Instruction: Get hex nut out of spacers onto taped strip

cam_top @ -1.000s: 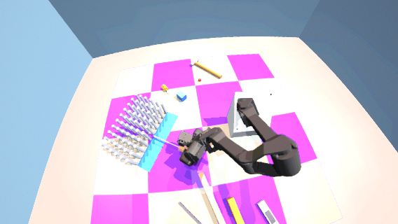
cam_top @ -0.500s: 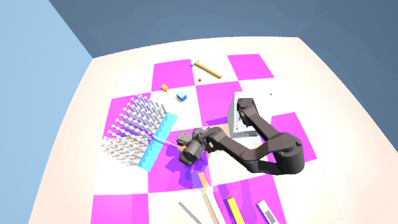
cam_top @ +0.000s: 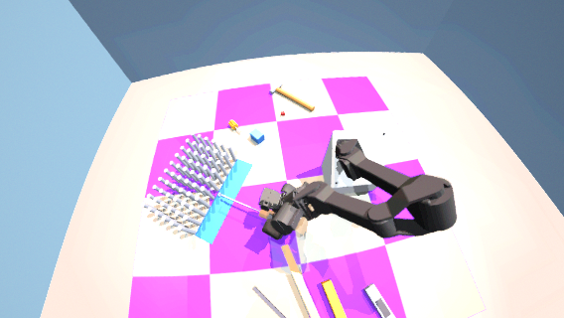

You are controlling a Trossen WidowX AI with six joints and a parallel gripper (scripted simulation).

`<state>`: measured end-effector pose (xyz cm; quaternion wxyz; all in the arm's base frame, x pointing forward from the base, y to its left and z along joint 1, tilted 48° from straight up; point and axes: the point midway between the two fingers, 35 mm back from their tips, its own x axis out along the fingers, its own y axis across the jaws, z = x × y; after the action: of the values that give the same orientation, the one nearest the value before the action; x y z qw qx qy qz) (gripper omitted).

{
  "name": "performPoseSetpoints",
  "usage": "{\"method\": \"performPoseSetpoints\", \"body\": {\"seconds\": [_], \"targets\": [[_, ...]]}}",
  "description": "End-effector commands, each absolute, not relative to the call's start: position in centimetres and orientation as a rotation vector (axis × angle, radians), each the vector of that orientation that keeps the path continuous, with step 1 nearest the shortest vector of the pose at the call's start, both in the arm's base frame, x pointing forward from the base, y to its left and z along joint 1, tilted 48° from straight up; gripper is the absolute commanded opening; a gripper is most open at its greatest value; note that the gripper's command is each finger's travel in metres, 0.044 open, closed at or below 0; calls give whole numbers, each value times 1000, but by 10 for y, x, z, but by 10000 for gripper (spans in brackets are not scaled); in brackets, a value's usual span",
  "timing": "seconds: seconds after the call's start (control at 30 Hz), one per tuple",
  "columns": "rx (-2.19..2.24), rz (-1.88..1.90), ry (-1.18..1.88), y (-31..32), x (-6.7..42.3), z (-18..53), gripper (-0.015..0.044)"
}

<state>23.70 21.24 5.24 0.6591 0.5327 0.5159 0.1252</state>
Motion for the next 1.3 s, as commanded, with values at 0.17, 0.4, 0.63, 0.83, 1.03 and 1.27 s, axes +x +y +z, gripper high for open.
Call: {"method": "performPoseSetpoints", "body": {"seconds": [0.17,0.4,0.63,0.83,1.03,1.27], "targets": [[1203,271,1163,204,231,61,0],[1185,264,1169,183,243,78,0],[1179,263,1171,161,248,98,0],[1181,268,1169,141,248,117,0],[1191,275,1163,123,245,135,0],[1235,193,1195,119,252,125,0]]}}
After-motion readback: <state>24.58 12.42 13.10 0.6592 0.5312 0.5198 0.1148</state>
